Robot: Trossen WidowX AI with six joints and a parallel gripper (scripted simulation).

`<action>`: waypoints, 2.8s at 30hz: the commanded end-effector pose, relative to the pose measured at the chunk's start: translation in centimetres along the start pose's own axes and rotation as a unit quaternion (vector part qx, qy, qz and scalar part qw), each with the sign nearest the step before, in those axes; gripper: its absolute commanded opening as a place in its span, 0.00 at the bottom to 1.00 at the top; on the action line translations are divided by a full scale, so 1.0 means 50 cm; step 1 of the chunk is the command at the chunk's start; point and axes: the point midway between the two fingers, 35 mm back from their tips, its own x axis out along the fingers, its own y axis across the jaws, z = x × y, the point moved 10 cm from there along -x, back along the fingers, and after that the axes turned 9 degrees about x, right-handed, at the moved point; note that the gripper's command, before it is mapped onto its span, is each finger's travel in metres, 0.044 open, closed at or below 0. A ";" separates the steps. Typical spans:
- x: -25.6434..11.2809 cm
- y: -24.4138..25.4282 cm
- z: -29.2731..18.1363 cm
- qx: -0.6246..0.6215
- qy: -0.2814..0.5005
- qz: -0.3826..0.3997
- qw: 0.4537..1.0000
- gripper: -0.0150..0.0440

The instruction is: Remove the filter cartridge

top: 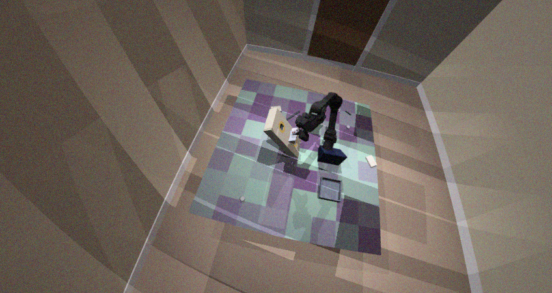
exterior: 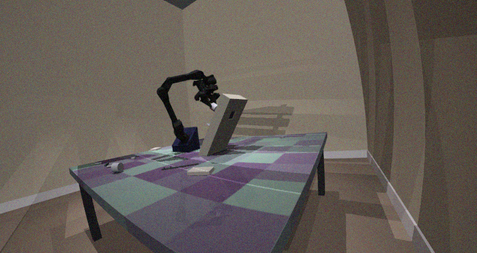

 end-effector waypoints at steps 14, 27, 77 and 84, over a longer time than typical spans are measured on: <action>0.004 0.123 -0.041 -0.048 0.013 0.026 0.998 0.25; -0.057 0.234 -0.164 -0.301 0.048 0.174 0.936 0.25; 0.008 0.271 -0.641 -0.674 0.061 0.394 0.622 0.25; 0.035 0.273 -0.658 -0.674 0.061 0.394 0.622 0.25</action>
